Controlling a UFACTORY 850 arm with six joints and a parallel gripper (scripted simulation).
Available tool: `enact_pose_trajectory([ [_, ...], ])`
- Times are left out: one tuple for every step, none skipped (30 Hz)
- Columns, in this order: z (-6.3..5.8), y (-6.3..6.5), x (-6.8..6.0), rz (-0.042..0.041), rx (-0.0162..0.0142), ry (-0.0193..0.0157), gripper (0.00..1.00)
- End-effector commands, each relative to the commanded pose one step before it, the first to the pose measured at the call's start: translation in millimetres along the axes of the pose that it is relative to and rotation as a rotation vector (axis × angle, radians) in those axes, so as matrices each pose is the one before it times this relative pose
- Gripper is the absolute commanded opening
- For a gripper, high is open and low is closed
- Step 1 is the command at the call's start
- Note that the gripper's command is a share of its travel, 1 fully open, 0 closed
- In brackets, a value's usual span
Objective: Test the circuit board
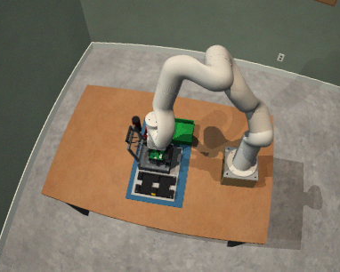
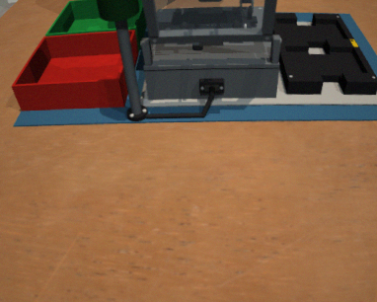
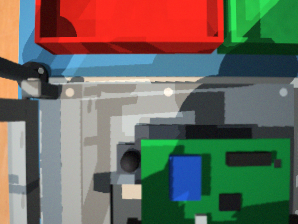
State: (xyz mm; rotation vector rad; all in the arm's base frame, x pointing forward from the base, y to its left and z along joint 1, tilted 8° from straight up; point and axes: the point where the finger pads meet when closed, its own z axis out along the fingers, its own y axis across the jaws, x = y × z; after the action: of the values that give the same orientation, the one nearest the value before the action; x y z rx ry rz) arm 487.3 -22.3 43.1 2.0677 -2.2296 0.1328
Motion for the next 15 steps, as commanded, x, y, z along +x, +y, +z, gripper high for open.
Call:
enact_pose_trajectory([
  [2.95,-0.92,-0.04,0.00021,0.00205,0.00004,0.79],
  [1.58,0.0,0.01,0.0,0.0,0.0,0.79],
  [1.67,0.0,0.01,0.0,0.0,0.00001,0.79],
  [1.78,0.01,0.01,0.0,-0.00001,-0.00002,0.79],
  [1.82,0.0,0.01,0.0,0.0,0.00001,0.79],
  [1.88,0.0,0.01,0.0,0.0,0.0,0.79],
  [1.93,0.01,0.01,0.0,0.0,-0.00001,0.79],
  [1.92,0.0,0.02,0.0,0.00001,0.00002,0.79],
  [1.96,0.01,0.01,0.0,-0.00001,-0.00002,0.79],
  [1.9,0.0,0.02,0.0,0.00001,0.00002,0.79],
  [1.9,0.0,0.01,0.0,0.0,-0.00001,0.79],
  [1.85,0.0,0.01,0.0,0.0,0.0,0.79],
  [1.78,0.0,0.01,0.0,0.0,0.00001,0.79],
  [1.75,0.01,0.01,0.0,-0.00001,-0.00002,0.79],
  [1.63,0.0,0.01,0.0,0.00001,0.00002,0.79],
])
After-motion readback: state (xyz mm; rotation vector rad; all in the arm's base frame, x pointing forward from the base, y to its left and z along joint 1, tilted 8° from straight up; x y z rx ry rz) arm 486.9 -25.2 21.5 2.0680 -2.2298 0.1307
